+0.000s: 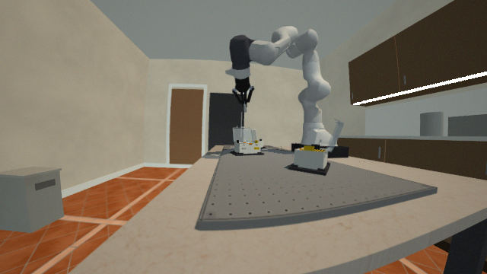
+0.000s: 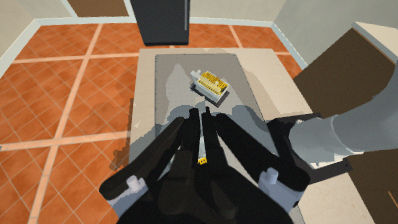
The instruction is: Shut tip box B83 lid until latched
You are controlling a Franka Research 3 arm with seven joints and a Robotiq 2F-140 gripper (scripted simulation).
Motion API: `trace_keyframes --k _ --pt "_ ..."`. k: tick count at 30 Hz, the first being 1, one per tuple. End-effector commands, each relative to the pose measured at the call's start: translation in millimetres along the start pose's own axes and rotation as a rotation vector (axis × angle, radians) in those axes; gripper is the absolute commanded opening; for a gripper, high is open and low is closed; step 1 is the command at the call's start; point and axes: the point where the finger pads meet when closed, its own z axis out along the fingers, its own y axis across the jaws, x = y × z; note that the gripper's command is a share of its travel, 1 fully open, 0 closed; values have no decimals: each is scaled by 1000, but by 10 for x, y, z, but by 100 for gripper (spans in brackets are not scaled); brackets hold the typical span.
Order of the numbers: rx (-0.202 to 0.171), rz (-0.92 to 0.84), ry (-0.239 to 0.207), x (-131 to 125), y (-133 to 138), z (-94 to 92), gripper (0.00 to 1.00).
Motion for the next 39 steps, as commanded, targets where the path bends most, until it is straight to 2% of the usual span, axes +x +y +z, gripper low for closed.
trace_keyframes --k 1,7,12,19,32,34,37,39 --pt "-7 -184 -30 -106 87 -43 0" --pt "-9 -239 -47 -163 141 -71 0" --pt "-13 -381 -91 -312 284 -145 0" --pt "-12 -468 -119 -402 373 -192 0" --pt "4 -729 -202 -668 644 -337 0" --pt "4 -729 -202 -668 644 -337 0" --pt "13 -816 -230 -755 736 -387 0" --pt "13 -816 -230 -755 736 -387 0"
